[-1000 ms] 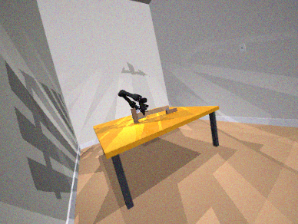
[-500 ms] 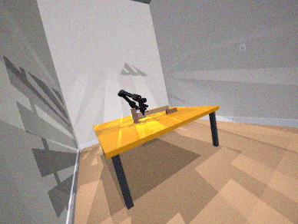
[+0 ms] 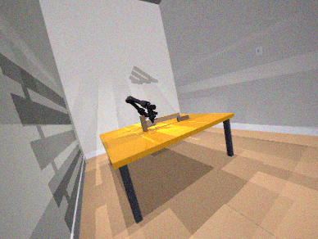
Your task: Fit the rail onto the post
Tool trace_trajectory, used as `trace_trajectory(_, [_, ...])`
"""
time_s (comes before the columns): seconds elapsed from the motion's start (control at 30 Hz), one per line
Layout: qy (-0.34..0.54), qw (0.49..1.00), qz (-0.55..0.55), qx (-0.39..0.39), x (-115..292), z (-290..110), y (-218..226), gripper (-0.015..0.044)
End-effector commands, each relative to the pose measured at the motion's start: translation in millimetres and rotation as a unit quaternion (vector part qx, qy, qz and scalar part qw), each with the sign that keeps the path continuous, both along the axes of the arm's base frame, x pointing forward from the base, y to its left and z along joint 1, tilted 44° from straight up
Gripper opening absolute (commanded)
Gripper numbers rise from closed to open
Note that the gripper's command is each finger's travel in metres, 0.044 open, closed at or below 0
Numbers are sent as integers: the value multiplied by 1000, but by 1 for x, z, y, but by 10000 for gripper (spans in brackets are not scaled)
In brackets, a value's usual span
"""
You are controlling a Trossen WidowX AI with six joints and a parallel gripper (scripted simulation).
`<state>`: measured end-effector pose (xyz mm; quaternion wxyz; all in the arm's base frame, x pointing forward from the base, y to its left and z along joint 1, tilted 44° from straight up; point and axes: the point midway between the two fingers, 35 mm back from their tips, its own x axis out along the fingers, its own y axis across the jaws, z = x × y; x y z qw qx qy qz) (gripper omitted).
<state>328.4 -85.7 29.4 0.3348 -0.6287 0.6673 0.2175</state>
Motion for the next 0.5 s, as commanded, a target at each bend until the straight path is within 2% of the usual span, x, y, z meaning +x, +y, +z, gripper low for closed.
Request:
trace_trajectory(0.0, [-2, 1000, 3, 0, 0, 3, -1, 0])
trace_trajectory(0.13, [-2, 1000, 3, 0, 0, 4, -2, 0])
trace_trajectory(0.47, [0, 1000, 0, 0, 0, 1, -1, 263])
